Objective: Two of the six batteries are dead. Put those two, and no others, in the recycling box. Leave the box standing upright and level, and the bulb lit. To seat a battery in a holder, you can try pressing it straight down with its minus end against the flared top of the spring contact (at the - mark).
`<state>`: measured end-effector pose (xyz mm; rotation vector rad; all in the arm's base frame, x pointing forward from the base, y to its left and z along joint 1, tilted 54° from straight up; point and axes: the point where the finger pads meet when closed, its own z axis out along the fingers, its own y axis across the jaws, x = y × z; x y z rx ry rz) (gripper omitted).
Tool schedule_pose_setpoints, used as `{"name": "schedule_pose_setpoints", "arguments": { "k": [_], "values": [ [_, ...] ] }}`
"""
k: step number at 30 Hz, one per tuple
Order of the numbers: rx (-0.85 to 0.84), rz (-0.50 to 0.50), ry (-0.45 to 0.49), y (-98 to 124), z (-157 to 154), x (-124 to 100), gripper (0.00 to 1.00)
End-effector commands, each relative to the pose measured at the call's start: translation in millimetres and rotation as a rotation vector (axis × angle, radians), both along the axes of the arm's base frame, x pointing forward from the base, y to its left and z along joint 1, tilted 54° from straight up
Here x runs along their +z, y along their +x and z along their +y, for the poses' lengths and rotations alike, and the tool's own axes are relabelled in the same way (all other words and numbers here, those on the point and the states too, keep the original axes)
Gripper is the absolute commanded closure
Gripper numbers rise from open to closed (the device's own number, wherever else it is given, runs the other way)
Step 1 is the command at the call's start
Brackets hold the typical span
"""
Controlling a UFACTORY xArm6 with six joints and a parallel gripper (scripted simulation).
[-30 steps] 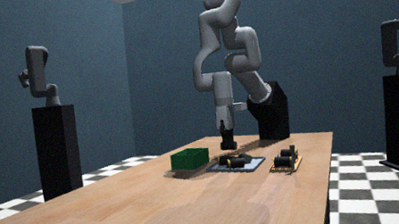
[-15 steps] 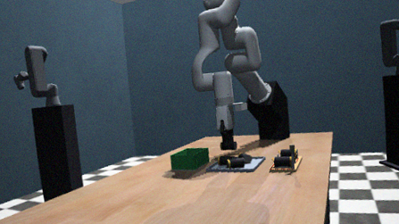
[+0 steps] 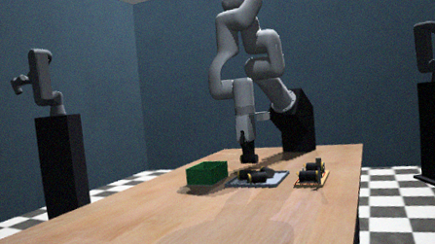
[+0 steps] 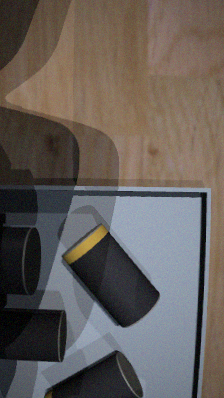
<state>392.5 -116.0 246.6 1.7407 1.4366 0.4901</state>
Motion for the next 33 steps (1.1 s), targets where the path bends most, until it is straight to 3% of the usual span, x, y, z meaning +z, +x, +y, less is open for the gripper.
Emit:
{"name": "schedule_pose_setpoints", "arguments": {
  "k": [1, 33],
  "values": [
    [0.0, -0.005, -0.002, 1.0, 0.1, 0.4, 0.72],
    [0.0, -0.005, -0.002, 29.8, -13.5, -23.2, 0.72]
  ]
}}
